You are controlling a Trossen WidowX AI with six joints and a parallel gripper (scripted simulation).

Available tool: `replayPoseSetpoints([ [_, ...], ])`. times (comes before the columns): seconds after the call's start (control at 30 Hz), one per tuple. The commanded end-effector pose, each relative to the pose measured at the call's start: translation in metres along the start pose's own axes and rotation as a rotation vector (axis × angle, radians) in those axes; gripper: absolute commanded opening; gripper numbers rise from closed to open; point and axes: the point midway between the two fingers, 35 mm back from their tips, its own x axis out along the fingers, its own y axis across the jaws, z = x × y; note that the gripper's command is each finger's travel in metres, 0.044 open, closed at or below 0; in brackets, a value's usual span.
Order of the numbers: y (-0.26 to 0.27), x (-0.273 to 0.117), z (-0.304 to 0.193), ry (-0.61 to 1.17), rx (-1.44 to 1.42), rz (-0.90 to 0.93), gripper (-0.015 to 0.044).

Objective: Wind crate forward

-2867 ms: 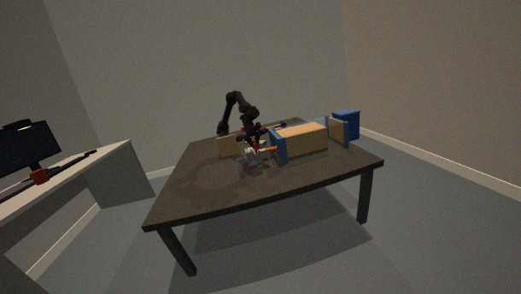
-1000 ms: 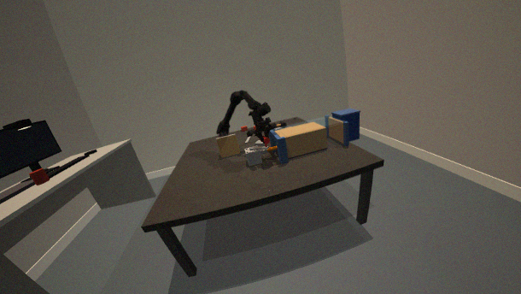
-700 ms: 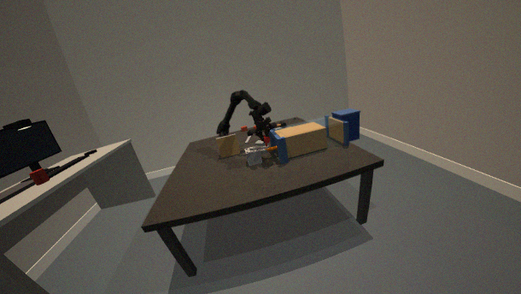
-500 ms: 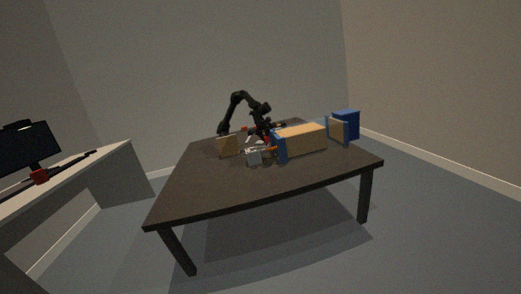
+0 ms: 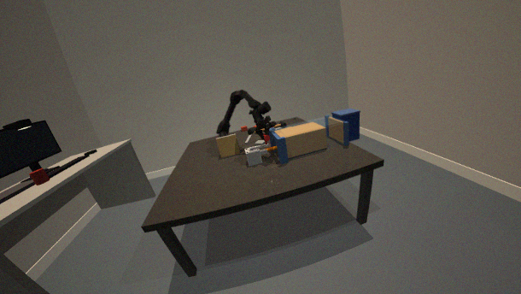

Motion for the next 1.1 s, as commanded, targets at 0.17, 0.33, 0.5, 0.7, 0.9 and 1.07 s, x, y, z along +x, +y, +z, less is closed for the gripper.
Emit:
replayPoseSetpoints([
  [0.17, 0.004, -0.006, -0.021, 0.031, 0.005, 0.007, 0.0000],
  [0.33, 0.004, -0.009, -0.028, 0.032, 0.005, 0.007, 0.0000],
  [0.5, 0.004, -0.012, -0.035, 0.032, 0.006, 0.006, 0.0000],
  [0.7, 0.003, -0.016, -0.042, 0.033, 0.006, 0.006, 0.0000],
  [0.9, 0.002, -0.019, -0.050, 0.034, 0.006, 0.006, 0.0000],
  [1.07, 0.000, -0.023, -0.057, 0.034, 0.006, 0.006, 0.0000],
])
